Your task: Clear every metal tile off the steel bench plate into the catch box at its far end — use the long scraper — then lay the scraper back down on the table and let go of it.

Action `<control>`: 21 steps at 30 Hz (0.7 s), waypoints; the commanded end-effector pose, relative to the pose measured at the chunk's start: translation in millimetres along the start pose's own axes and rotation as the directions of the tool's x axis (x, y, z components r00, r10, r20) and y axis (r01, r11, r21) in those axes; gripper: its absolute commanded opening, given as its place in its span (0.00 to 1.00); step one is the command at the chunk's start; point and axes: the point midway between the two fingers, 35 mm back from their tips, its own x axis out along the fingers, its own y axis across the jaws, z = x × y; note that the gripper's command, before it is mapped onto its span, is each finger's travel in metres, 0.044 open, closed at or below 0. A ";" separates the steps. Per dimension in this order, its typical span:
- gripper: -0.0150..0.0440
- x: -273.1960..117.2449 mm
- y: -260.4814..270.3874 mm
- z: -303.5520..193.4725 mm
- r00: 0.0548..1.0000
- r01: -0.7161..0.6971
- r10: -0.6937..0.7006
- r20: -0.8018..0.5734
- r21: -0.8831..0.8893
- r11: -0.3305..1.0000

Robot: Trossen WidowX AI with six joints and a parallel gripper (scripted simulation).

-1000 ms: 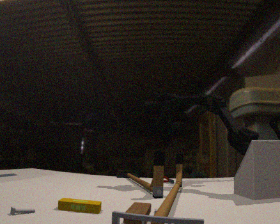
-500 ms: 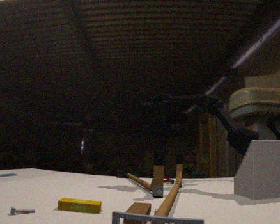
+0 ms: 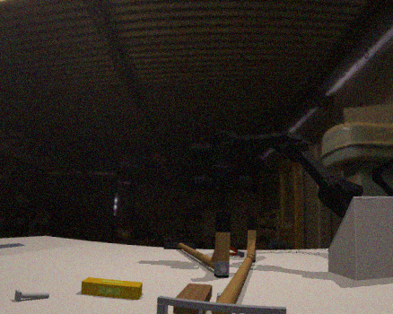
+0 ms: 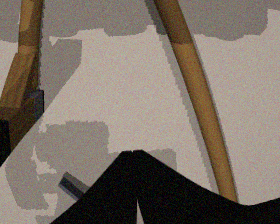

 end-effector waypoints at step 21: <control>0.25 13.5 -17.6 -0.5 1.000 -0.005 0.002 -0.010 -0.322 0.947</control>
